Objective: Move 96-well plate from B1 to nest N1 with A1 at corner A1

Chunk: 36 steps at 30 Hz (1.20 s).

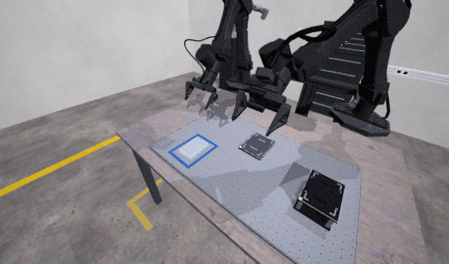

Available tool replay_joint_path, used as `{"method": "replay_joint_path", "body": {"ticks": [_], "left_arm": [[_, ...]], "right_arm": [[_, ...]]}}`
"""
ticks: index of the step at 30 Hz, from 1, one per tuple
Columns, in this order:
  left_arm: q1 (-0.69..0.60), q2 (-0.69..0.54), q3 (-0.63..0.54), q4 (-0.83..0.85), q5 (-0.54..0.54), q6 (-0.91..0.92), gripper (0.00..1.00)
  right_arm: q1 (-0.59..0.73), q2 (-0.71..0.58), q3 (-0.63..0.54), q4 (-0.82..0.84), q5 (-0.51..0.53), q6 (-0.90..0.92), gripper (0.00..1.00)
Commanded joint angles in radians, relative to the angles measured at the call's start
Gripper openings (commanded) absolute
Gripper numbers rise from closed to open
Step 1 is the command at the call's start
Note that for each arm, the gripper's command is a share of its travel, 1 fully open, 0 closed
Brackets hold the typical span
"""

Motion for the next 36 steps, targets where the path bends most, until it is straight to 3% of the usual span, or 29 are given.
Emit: {"method": "replay_joint_path", "body": {"ticks": [1, 16, 18, 27, 36], "left_arm": [[-0.018, -0.054, -0.028, 0.099, 0.094, 0.050, 1.00], [-0.234, -0.215, -0.554, 0.507, 0.534, 0.249, 1.00], [-0.234, -0.215, -0.554, 0.507, 0.534, 0.249, 1.00], [-0.308, -0.261, -0.753, 0.648, 0.675, 0.304, 1.00], [-0.316, -0.268, -0.767, 0.640, 0.666, 0.295, 1.00]], "right_arm": [[-0.014, 0.014, 0.016, 0.064, -0.013, 0.077, 1.00], [-0.056, 0.328, 0.081, 0.147, -0.063, 0.306, 1.00], [-0.056, 0.328, 0.081, 0.147, -0.063, 0.306, 1.00], [-0.063, 0.385, 0.102, 0.154, -0.065, 0.313, 1.00], [-0.063, 0.376, 0.102, 0.155, -0.064, 0.313, 1.00]]}}
